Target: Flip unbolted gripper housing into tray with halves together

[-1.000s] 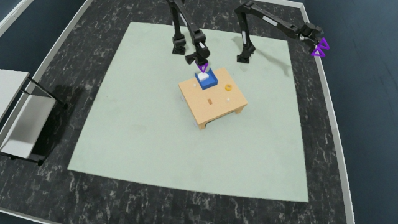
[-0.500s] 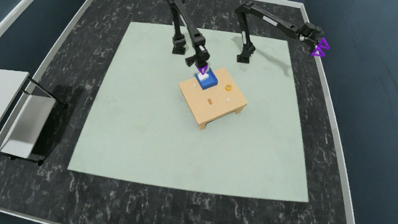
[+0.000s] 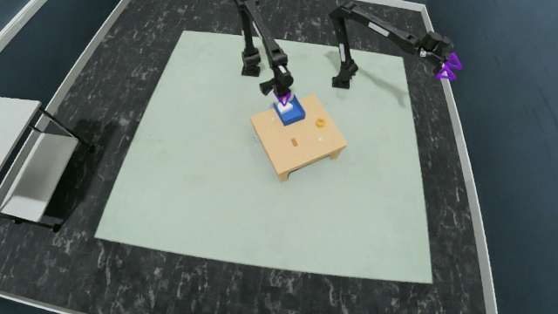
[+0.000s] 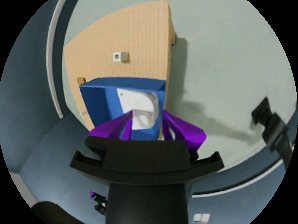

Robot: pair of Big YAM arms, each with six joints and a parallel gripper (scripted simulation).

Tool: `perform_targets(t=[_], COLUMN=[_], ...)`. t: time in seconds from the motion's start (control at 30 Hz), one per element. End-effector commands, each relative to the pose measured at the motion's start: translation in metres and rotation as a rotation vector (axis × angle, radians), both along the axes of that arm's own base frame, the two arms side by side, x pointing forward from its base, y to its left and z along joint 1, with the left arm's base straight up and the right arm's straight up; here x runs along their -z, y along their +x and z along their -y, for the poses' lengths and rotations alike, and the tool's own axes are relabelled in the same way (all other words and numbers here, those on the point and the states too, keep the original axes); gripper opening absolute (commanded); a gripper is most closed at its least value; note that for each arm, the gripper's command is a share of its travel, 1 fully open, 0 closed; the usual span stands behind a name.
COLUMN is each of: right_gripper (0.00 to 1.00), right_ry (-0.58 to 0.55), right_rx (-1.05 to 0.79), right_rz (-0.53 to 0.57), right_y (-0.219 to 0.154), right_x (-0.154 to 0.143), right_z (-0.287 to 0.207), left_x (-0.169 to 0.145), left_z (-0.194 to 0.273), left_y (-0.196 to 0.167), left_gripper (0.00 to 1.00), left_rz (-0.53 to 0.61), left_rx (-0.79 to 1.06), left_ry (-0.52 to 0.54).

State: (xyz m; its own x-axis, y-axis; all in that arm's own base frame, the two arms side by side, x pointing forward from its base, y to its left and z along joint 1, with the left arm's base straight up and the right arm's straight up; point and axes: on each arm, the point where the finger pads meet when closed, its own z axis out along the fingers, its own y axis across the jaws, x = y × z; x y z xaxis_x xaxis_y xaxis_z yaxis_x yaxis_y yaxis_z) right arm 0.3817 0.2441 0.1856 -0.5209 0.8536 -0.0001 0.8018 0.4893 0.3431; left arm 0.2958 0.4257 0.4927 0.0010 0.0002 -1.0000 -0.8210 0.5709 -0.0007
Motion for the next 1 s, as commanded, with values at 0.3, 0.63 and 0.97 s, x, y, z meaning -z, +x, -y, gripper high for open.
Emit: perform_targets(t=[0.3,0.63,0.97], right_gripper=[0.47,0.47,0.47], right_ry=[0.036,0.023,0.011], right_rx=[-0.013,-0.013,-0.012], right_rz=[0.062,0.042,0.021], right_y=[0.016,0.004,-0.007], right_x=[-0.025,-0.011,-0.009], right_z=[-0.012,-0.004,0.001], left_x=[-0.044,-0.044,-0.044], left_z=[-0.005,-0.005,-0.005], left_y=[-0.004,-0.004,-0.004], left_gripper=[1.0,1.0,1.0], left_rz=[0.031,0.031,0.031], left_rx=[-0.015,-0.015,-0.015], left_ry=[0.063,0.063,0.063])
